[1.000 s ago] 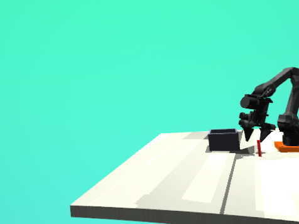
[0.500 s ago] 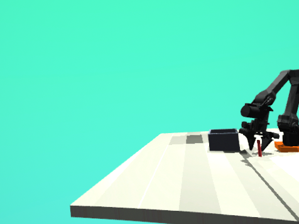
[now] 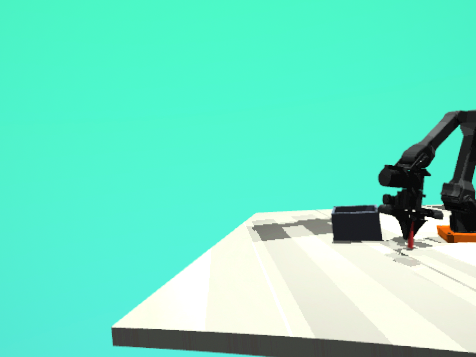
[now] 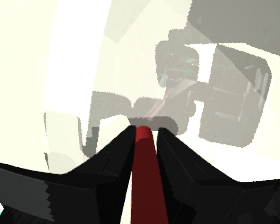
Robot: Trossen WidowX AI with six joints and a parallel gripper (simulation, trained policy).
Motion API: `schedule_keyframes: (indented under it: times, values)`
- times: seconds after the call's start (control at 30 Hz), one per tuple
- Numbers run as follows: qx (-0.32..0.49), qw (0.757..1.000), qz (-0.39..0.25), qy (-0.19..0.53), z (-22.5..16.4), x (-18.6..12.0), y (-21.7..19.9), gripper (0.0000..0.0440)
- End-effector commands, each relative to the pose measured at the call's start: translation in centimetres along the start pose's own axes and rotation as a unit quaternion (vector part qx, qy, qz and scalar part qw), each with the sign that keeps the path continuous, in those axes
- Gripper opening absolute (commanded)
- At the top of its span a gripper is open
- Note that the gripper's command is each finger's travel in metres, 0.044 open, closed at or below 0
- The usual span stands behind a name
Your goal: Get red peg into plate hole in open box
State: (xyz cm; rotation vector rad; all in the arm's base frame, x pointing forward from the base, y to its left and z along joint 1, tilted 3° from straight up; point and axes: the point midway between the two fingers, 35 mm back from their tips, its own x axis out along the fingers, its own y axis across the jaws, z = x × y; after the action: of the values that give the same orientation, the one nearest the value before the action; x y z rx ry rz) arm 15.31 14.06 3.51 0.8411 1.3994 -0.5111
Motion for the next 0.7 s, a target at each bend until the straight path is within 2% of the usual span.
schedule_keyframes:
  times: [0.0,0.47,0.67]
  values:
    - [-0.011,1.000,0.018,-0.013,0.6,-1.3,1.2,0.0000]
    - [-0.023,0.995,0.049,-0.081,4.8,-7.2,4.6,0.0000]
    - [-0.006,0.993,0.051,-0.107,7.6,-8.5,5.4,0.0000]
